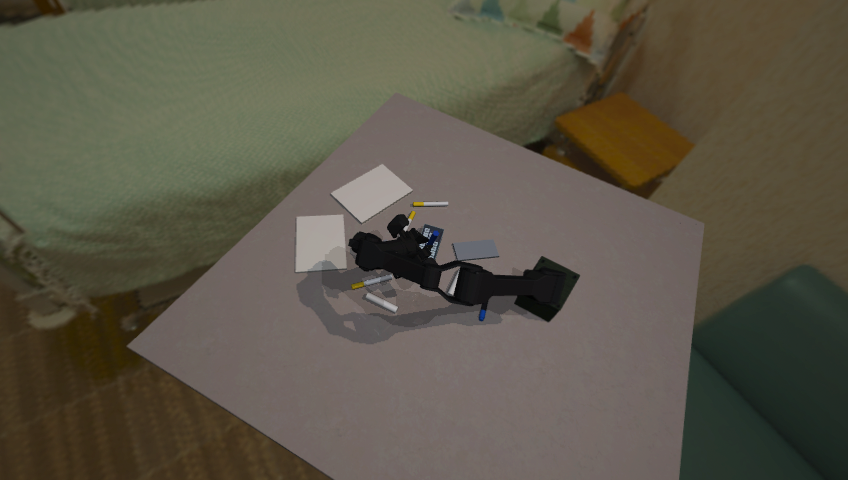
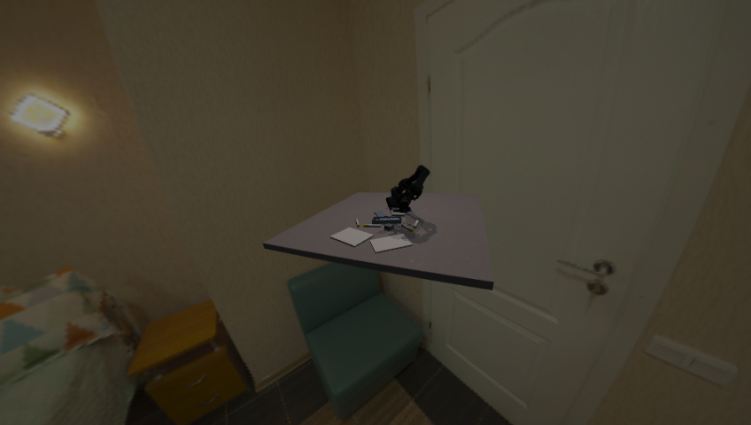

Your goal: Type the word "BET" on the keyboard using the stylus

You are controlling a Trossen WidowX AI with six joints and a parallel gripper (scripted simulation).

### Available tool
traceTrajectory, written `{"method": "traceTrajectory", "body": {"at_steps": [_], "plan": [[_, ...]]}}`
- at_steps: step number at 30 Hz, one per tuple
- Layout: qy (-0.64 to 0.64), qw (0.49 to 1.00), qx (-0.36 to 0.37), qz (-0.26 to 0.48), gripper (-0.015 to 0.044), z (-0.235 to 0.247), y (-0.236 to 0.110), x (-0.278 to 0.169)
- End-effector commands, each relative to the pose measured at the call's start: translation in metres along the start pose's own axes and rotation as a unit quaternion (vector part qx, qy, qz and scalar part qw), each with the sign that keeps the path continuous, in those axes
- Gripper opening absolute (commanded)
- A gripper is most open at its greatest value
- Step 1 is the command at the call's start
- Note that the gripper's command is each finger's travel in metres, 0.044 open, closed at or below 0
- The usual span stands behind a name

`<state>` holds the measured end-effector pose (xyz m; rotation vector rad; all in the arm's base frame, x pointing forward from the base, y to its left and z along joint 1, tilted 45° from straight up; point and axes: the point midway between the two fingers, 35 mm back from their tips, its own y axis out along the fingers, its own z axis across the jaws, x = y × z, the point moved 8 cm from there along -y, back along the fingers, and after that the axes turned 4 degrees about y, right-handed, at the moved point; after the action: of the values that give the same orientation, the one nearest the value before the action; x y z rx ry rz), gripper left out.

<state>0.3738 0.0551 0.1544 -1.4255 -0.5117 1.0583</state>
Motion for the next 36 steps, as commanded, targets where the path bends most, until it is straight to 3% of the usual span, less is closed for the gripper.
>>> {"method": "traceTrajectory", "body": {"at_steps": [1, 30, 33, 36], "plan": [[-0.092, 0.995, -0.026, 0.000, 0.0000, 0.013, -0.023, 0.002], [-0.121, 0.992, -0.031, 0.001, 0.0000, 0.027, -0.009, 0.032], [-0.121, 0.992, -0.031, 0.001, 0.0079, 0.025, -0.009, 0.034], [-0.121, 0.992, -0.031, 0.001, 0.0081, 0.025, -0.008, 0.034]]}}
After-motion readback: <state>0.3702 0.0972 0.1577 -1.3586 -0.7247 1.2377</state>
